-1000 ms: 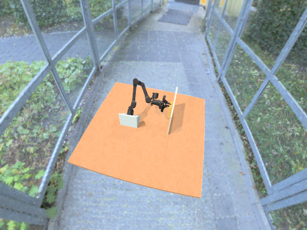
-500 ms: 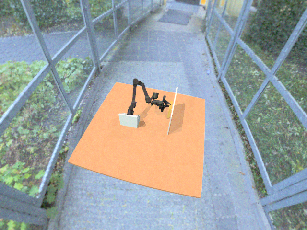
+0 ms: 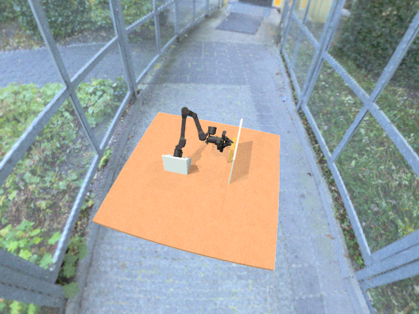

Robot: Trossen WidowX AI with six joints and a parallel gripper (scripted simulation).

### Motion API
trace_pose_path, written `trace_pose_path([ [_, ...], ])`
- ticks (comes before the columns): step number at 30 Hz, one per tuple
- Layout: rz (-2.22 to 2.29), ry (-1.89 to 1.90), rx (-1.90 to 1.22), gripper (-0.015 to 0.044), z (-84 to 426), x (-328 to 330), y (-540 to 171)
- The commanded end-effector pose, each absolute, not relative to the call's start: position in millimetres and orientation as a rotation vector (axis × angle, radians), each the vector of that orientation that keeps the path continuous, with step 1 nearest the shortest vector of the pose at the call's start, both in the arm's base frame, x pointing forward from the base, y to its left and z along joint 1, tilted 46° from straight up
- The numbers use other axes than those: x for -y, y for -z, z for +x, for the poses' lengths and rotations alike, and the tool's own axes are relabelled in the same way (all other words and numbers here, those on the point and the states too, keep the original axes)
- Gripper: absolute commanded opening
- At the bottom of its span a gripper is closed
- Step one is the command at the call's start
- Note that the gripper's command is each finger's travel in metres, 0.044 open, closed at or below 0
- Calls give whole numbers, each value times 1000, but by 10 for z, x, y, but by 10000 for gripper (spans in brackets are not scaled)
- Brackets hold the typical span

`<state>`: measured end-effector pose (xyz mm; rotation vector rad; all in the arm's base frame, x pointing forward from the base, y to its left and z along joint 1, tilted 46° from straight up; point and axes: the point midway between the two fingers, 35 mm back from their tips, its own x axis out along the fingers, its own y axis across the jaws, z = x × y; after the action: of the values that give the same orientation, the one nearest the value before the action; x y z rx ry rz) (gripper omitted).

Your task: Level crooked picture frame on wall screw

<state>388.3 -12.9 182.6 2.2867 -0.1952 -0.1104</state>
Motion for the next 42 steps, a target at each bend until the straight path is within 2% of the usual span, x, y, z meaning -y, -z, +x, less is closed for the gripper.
trace_pose_path([
  [1,2316,104,194,0,3881,130,-1829],
  [16,2388,98,201,0,3880,136,-1833],
  [26,2369,103,204,260,3882,136,-1830],
  [31,2341,105,202,260,3822,112,-1845],
  [42,1909,145,168,260,2917,-95,-1795],
])
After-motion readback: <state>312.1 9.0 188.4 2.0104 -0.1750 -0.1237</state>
